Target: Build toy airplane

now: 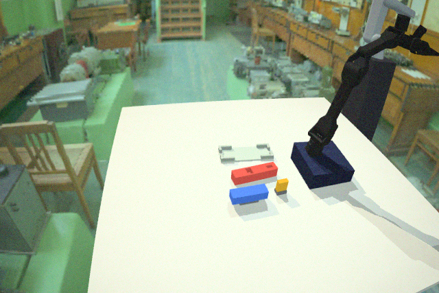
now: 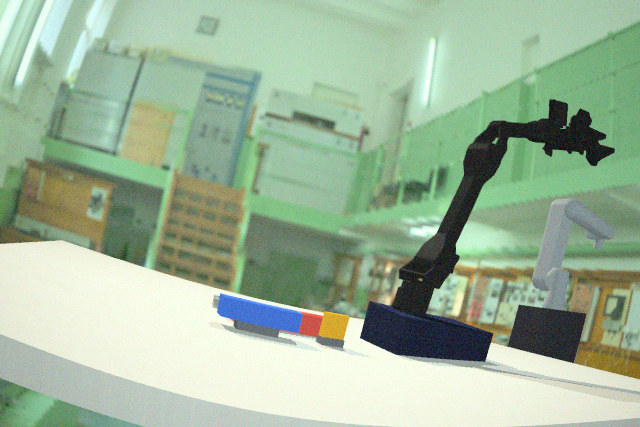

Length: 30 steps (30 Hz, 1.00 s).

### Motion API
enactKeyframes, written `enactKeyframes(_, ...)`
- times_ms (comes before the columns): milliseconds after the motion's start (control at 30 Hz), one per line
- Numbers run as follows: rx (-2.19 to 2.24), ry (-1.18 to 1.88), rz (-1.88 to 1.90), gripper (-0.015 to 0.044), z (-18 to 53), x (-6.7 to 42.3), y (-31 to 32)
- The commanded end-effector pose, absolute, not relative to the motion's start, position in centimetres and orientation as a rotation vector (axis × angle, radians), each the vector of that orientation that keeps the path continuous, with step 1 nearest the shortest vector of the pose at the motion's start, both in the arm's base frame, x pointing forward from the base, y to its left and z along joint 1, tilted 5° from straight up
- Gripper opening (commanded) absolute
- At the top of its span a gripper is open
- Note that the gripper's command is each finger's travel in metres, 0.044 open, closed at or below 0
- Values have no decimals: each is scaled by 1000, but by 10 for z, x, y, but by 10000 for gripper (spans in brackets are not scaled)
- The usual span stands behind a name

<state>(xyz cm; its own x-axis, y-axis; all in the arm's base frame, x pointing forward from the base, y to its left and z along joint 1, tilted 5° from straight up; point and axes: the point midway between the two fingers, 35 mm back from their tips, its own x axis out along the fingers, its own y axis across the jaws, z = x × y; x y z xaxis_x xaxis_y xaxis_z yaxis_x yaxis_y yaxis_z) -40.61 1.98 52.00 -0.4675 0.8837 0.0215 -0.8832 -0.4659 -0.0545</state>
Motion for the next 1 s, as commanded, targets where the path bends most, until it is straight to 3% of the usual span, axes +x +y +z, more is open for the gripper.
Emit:
enactKeyframes(0, -12, -69, 2056, 426, 520, -406, 20)
enactKeyframes(133, 10, -54, 2149, 440, 515, -424, 10)
enactKeyframes(500, -53, -134, 2651, 440, 482, -424, -149)
enactKeyframes(733, -158, -321, 2977, 440, 446, -383, -260)
enactKeyframes(967, -259, -550, 3282, 440, 408, -309, -354)
